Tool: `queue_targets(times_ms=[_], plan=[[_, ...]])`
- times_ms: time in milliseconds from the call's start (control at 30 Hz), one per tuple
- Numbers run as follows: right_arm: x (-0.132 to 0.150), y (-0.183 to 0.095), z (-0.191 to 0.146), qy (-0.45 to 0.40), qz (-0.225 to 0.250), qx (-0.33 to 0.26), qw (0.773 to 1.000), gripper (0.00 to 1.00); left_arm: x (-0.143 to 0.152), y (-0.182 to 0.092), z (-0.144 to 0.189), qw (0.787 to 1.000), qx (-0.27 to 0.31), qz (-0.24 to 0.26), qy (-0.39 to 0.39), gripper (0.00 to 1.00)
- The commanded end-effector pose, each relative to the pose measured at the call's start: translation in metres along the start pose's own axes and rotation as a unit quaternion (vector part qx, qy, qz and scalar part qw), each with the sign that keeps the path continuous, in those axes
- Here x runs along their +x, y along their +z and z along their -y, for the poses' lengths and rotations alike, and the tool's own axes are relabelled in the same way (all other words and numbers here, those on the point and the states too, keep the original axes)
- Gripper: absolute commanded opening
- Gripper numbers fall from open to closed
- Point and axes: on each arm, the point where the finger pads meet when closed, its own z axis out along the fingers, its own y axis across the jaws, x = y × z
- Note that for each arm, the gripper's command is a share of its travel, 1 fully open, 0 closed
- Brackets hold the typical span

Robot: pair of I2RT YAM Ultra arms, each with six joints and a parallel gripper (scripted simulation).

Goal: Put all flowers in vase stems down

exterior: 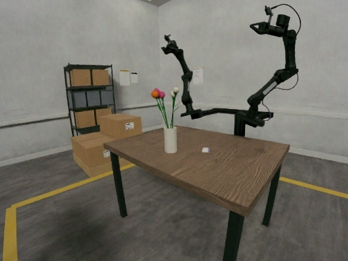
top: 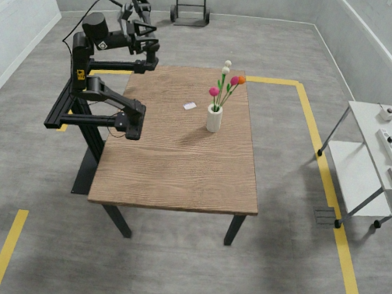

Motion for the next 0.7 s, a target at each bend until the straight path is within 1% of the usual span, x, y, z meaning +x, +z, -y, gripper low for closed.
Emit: queue_targets(times_ms=[0,67,333,567,633,667], plan=[[-0.003,-0.009,0.001,0.001,0.006,0.004,1.000,0.60,-0.008,-0.010,-0.008,0.999,-0.028,0.015,-0.001,0.30],[-0.003,-0.009,0.001,0.001,0.006,0.004,1.000,0.60,-0.008,-0.010,-0.008,0.999,-0.028,0.015,-0.001,0.30],[-0.003,-0.009,0.003,0.001,0.006,0.013,1.000,0.60,-0.008,-0.013,-0.033,0.994,-0.111,0.015,-0.001,0.30],[-0.003,-0.009,0.006,0.001,0.006,0.023,1.000,0.60,-0.008,-0.021,-0.057,0.980,-0.197,0.015,0.000,0.30],[-0.003,-0.009,0.006,0.001,0.006,0.023,1.000,0.60,-0.008,-0.021,-0.057,0.980,-0.197,0.015,0.000,0.30],[-0.003,-0.009,0.007,0.001,0.006,0.025,1.000,0.60,-0.008,-0.023,-0.061,0.978,-0.210,0.015,0.000,0.30]])
